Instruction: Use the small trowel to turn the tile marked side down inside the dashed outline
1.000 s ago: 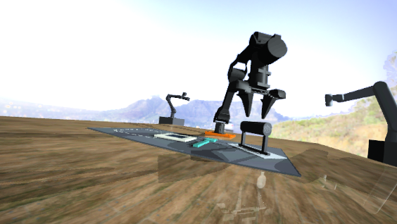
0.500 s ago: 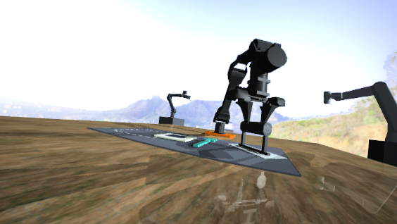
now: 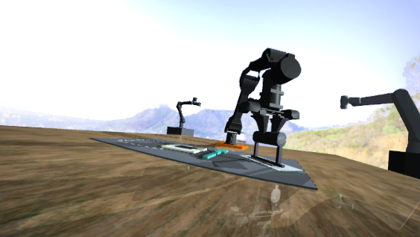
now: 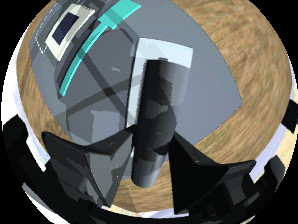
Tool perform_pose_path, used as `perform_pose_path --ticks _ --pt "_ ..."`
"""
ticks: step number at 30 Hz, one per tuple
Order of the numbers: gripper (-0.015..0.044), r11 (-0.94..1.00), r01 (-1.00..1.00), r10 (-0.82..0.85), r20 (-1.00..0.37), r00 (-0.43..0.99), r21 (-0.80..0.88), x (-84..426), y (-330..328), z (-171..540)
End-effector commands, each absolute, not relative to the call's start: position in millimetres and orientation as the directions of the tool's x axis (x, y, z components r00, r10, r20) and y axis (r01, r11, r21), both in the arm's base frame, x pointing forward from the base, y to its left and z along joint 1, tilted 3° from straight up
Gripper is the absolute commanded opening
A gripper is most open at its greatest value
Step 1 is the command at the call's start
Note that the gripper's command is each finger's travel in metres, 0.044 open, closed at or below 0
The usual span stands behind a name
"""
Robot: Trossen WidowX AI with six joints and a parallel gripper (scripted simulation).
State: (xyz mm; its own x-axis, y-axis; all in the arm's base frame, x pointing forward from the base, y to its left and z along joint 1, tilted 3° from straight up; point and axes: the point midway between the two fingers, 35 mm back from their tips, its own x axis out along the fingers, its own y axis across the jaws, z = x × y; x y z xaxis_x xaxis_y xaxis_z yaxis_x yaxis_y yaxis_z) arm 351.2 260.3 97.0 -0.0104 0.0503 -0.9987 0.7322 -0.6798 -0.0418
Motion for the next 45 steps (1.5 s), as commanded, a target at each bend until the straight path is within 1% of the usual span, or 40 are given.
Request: perform_pose_path --ticks 1,20,33,45 --pt "0.013 -0.684 0.728 0.053 -0.999 -0.007 -0.041 351.3 260.5 97.9" --pt "0.013 -0.67 0.741 0.053 -0.999 -0.007 -0.041 351.3 260.5 97.9" --pt "0.013 -0.345 0.938 0.053 -0.999 -0.007 -0.025 351.3 260.5 98.0" --pt "0.013 0.004 1.0 0.053 -0.999 -0.007 -0.006 351.3 260.5 98.0"
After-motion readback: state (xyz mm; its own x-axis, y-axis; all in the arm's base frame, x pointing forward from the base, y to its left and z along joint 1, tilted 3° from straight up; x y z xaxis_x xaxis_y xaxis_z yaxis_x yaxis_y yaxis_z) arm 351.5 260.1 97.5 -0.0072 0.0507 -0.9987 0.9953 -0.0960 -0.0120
